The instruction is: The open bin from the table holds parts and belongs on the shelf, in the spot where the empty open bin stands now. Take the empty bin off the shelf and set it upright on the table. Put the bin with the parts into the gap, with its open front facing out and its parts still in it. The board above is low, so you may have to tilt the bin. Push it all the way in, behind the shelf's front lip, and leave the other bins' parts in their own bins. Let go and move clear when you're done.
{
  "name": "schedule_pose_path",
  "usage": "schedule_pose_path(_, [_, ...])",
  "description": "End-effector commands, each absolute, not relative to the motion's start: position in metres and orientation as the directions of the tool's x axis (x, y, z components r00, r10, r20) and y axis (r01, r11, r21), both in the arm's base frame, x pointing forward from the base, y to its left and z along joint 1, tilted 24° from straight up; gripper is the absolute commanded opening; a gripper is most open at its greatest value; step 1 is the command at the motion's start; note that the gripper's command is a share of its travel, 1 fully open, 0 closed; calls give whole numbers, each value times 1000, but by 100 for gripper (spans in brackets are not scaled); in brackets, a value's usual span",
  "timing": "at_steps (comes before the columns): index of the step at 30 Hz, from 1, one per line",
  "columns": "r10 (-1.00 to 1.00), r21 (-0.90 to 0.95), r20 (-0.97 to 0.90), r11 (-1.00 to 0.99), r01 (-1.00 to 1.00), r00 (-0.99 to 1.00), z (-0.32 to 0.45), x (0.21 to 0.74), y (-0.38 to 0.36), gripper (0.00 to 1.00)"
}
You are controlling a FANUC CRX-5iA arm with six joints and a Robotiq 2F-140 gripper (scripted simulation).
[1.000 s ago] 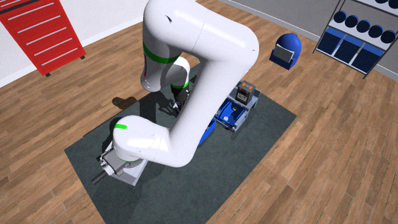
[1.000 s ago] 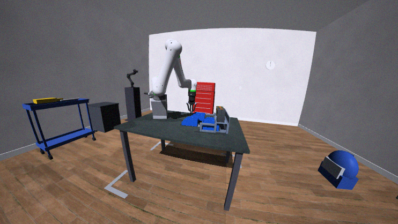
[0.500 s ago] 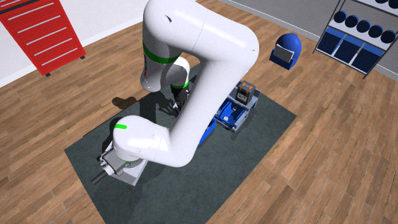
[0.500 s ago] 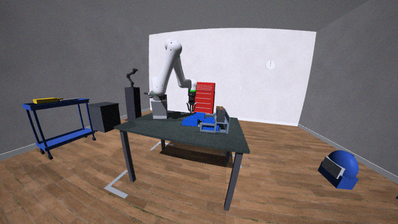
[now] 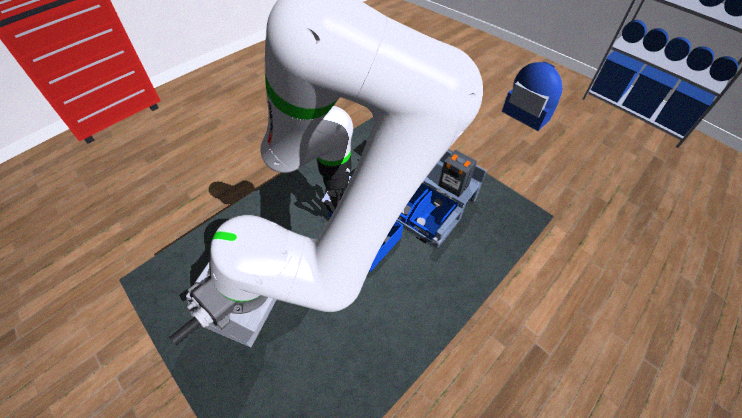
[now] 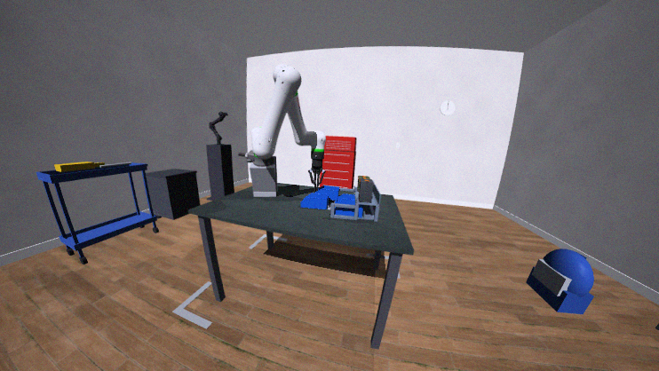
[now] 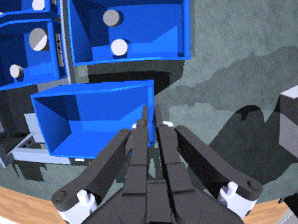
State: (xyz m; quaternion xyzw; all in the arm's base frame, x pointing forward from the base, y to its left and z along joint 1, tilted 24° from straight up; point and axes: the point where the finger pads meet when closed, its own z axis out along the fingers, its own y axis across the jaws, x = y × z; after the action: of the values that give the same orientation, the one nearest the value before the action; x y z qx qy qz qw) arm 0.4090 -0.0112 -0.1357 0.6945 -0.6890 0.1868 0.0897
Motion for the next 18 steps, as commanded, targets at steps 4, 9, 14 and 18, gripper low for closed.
schedule_pose_path(4, [-924,-134,383,-35,-990,-19,-136,404,-11,10])
schedule_pose_path(9, [-924,-134,383,-35,-990,-19,-137,397,-11,10])
schedule_pose_path(14, [-924,-134,383,-35,-990,-19,-138,392,-11,10])
schedule_pose_path(18, [-924,-134,383,-35,-990,-19,-138,387,-12,10])
